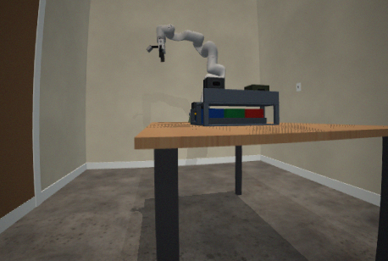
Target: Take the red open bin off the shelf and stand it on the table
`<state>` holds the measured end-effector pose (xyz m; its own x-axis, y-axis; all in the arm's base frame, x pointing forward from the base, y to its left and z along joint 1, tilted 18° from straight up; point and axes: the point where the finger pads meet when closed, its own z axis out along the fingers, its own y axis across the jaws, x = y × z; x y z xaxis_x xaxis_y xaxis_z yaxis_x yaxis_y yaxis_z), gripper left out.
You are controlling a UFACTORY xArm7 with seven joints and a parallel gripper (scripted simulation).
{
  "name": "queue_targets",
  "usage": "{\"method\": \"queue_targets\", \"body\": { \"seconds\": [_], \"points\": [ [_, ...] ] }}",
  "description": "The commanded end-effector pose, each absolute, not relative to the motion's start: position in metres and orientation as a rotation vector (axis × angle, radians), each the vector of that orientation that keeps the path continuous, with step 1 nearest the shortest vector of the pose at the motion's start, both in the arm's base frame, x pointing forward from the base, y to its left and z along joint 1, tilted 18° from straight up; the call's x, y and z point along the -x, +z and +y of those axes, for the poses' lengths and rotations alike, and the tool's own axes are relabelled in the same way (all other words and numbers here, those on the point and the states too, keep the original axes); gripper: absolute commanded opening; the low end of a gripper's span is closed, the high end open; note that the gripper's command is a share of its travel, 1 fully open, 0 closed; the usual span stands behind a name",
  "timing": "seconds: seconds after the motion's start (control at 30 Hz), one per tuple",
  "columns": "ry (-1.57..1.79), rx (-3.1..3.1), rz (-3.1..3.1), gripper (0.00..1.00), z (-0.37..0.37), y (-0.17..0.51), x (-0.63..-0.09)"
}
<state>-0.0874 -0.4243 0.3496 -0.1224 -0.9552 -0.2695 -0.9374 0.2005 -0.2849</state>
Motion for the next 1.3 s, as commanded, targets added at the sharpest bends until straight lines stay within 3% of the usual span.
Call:
{"method": "queue_targets", "body": {
  "seconds": [0.0, 0.87, 1.03, 1.27],
  "points": [
    [-0.076, 1.906, 2.037, 1.0, -0.425, 0.351, 0.087],
    [-0.078, 2.043, 1.966, 1.0, -0.425, 0.351, 0.087],
    [-0.035, 2.215, 1.764, 1.0, -0.431, 0.351, 0.033],
    [-0.035, 2.215, 1.764, 1.0, -0.431, 0.351, 0.033]
  ]
}}
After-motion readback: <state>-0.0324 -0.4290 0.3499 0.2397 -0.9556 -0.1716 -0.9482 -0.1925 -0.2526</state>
